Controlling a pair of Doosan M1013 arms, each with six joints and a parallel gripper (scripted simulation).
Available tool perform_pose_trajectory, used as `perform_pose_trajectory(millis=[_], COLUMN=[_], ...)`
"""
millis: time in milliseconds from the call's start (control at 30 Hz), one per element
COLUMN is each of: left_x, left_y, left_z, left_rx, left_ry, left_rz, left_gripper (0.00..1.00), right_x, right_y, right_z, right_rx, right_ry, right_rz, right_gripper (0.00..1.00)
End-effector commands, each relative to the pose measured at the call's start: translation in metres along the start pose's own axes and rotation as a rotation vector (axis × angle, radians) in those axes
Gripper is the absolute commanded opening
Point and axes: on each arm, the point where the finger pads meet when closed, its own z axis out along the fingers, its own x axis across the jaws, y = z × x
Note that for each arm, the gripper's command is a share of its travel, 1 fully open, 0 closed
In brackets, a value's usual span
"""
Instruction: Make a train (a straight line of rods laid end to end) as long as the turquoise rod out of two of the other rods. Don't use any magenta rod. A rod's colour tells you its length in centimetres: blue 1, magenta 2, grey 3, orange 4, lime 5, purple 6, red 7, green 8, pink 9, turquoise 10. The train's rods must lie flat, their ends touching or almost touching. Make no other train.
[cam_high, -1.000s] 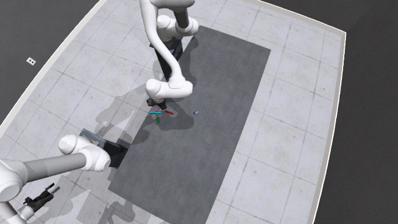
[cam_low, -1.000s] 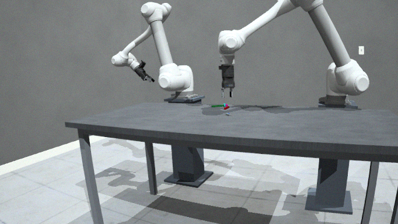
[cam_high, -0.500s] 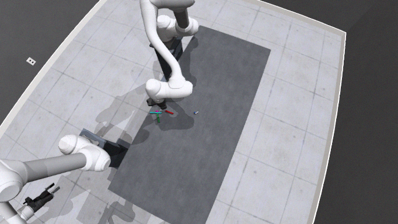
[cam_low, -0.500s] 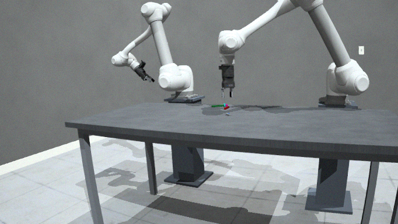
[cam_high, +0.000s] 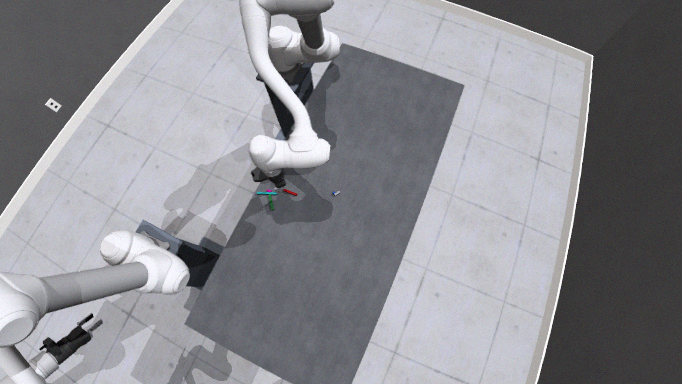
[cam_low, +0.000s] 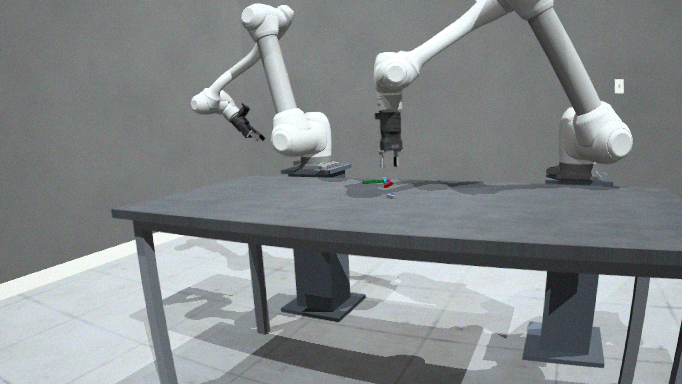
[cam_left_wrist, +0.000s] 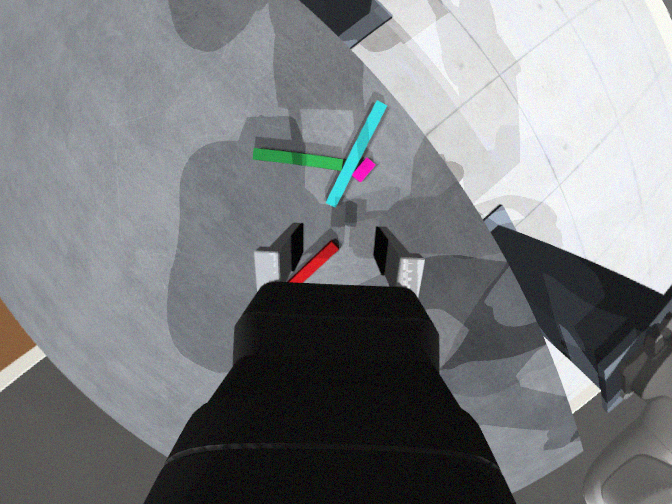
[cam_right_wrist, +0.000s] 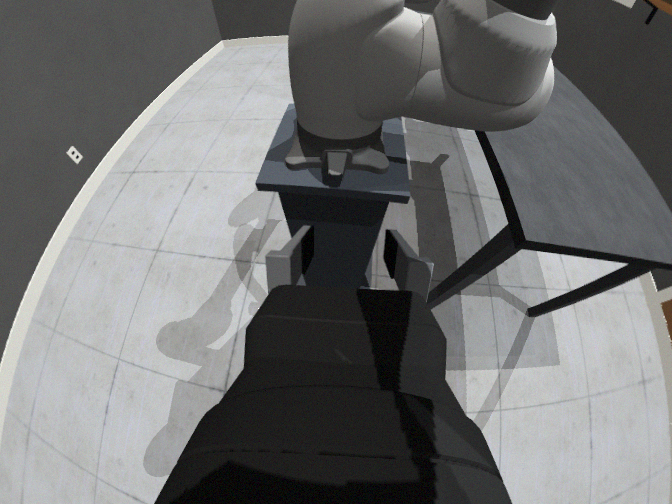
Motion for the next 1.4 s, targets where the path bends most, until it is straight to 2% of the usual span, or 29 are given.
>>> perform_pose_trajectory(millis=[0, 833, 933, 1167, 1233, 1267, 1367], left_x=[-0.001, -0.001, -0.025, -0.055, -0.055, -0.067, -0.076], left_y=[0.000, 0.001, 0.038, 0.094, 0.094, 0.119, 0.141], left_z=[-0.001, -0.001, -0.003, -0.004, -0.004, -0.005, -0.006], left_rx=[0.000, 0.000, 0.000, 0.000, 0.000, 0.000, 0.000], left_ry=[-0.002, -0.002, -0.002, -0.002, -0.002, -0.002, -0.002], left_rz=[0.000, -0.001, -0.037, -0.089, -0.089, -0.111, -0.130], left_gripper=[1.00, 1.00, 1.00, 1.00, 1.00, 1.00, 1.00], right_x=[0.000, 0.000, 0.000, 0.000, 0.000, 0.000, 0.000], right_y=[0.000, 0.000, 0.000, 0.000, 0.000, 0.000, 0.000], right_z=[0.000, 0.000, 0.000, 0.000, 0.000, 0.000, 0.000], right_rx=[-0.001, -0.001, -0.001, -0.001, -0.001, -0.001, -0.001], right_ry=[0.000, 0.000, 0.000, 0.000, 0.000, 0.000, 0.000], right_rz=[0.000, 0.000, 0.000, 0.000, 0.000, 0.000, 0.000], right_gripper=[1.00, 1.00, 1.00, 1.00, 1.00, 1.00, 1.00])
